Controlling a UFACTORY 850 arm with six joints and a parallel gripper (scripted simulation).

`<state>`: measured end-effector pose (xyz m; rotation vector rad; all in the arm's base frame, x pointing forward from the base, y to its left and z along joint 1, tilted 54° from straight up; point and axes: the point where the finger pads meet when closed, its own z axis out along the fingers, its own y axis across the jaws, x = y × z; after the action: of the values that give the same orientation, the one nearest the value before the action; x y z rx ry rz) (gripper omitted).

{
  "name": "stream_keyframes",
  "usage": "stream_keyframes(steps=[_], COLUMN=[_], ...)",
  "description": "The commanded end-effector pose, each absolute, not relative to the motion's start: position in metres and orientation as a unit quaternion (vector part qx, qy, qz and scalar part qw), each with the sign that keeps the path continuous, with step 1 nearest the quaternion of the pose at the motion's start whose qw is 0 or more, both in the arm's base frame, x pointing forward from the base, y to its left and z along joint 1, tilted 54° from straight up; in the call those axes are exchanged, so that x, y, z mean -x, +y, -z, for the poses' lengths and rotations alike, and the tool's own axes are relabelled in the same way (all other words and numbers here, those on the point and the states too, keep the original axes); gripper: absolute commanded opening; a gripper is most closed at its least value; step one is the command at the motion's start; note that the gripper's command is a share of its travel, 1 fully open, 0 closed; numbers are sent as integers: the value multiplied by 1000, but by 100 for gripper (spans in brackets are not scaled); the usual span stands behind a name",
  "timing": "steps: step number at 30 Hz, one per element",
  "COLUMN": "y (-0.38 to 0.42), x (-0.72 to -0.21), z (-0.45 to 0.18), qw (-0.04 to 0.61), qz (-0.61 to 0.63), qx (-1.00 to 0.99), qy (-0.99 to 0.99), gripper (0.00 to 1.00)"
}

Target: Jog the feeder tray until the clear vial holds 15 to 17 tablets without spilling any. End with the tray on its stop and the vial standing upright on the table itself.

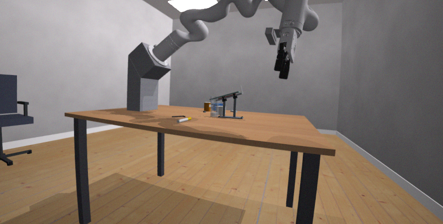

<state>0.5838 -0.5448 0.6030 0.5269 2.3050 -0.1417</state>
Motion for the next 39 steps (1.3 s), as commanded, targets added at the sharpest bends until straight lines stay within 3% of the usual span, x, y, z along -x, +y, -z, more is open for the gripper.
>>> stream_keyframes(steps=[1, 17, 18, 22, 39], y=[-545, -545, -545, -525, -304], x=[-583, -583, -583, -589, -593], z=[-605, -605, -605, -606, -588], qw=[378, 378, 378, 379, 402], qz=[56, 56, 56, 57, 59], qx=[-206, -206, -206, -201, -138], qy=[901, 901, 901, 901, 903], gripper=[100, 100, 0, 0, 0])
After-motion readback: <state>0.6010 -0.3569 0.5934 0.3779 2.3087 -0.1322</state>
